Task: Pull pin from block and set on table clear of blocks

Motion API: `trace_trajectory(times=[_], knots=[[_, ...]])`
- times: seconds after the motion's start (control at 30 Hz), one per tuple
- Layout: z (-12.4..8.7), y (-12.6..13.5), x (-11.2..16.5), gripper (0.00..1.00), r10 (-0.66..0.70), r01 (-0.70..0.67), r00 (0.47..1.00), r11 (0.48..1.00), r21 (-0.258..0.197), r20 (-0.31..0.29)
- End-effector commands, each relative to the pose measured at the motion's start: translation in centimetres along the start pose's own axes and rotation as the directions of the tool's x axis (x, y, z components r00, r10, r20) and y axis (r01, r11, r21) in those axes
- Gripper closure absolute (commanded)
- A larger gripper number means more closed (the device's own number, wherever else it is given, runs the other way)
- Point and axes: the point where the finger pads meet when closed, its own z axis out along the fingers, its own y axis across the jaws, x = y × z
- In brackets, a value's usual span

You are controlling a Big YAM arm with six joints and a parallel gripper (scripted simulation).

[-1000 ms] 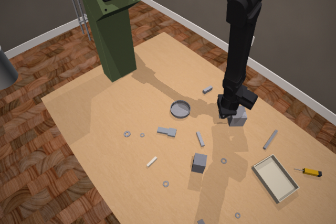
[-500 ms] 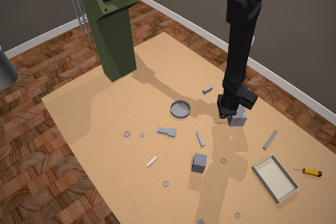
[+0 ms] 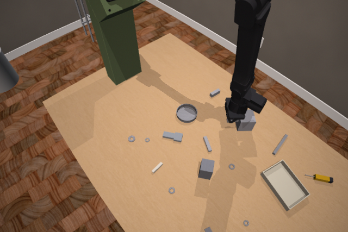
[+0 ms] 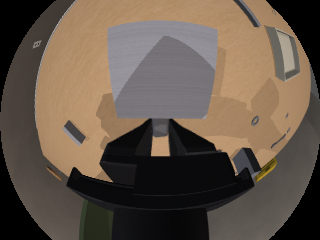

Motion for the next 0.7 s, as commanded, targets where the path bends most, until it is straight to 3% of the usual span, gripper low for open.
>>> trace_trajectory(times=[0.0, 0.67], knots=[[0.36, -0.68, 0.54, 1.0, -0.002, 0.002, 1.0, 1.0, 0.01, 0.001], [0.43, -0.67, 1.14, 1.0, -0.003, 0.003, 1.0, 1.0, 0.007, -0.001]])
